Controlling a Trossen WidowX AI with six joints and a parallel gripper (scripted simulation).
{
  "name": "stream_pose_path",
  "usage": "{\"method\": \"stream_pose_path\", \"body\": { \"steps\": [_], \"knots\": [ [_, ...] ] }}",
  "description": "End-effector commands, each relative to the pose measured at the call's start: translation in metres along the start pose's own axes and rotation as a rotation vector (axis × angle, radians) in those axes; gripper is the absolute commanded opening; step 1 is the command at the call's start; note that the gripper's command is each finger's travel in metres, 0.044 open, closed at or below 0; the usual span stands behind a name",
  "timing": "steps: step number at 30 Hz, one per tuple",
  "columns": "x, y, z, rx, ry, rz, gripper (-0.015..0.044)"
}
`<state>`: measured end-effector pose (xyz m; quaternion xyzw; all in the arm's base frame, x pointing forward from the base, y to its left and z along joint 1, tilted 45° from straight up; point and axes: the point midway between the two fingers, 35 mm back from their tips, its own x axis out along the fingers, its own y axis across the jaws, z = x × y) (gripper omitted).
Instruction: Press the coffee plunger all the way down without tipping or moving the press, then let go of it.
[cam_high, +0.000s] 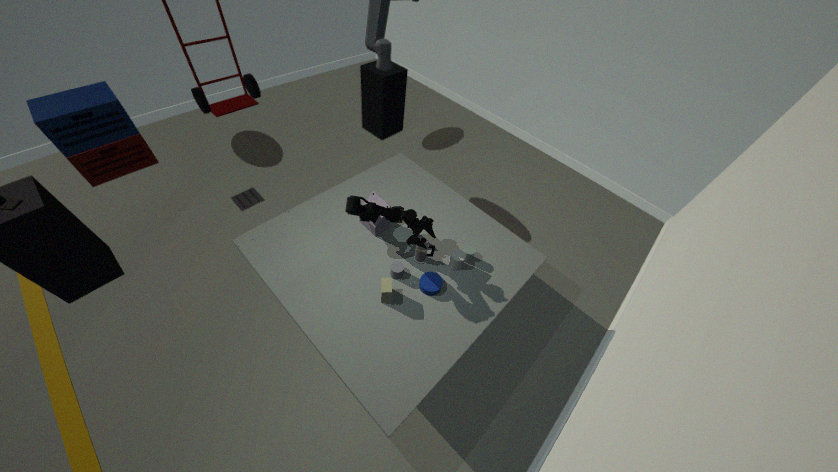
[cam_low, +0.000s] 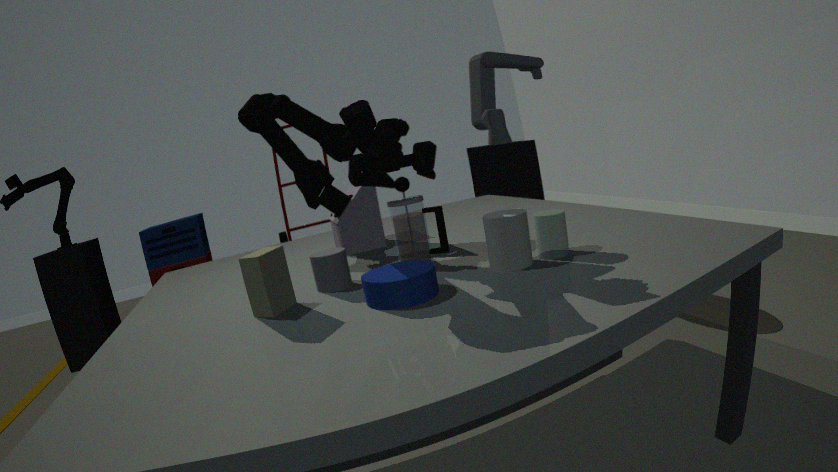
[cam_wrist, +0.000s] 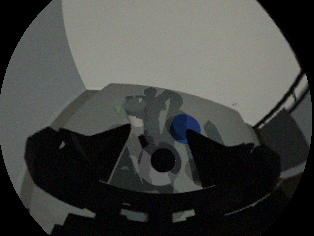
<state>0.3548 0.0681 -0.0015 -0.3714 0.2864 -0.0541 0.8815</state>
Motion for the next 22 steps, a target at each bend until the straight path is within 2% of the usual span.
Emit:
{"method": "stream_pose_path", "body": {
  "steps": [1, 5, 12, 22],
  "knots": [
    [0.0, 0.001, 0.0, 0.002, -0.001, 0.005, 0.044],
    [-0.012, 0.002, 0.013, 0.004, 0.006, 0.008, 0.044],
    [-0.067, -0.006, 0.052, 0.001, 0.014, 0.003, 0.044],
    [-0.068, -0.003, 0.05, -0.002, 0.014, 0.008, 0.044]
  ]
}}
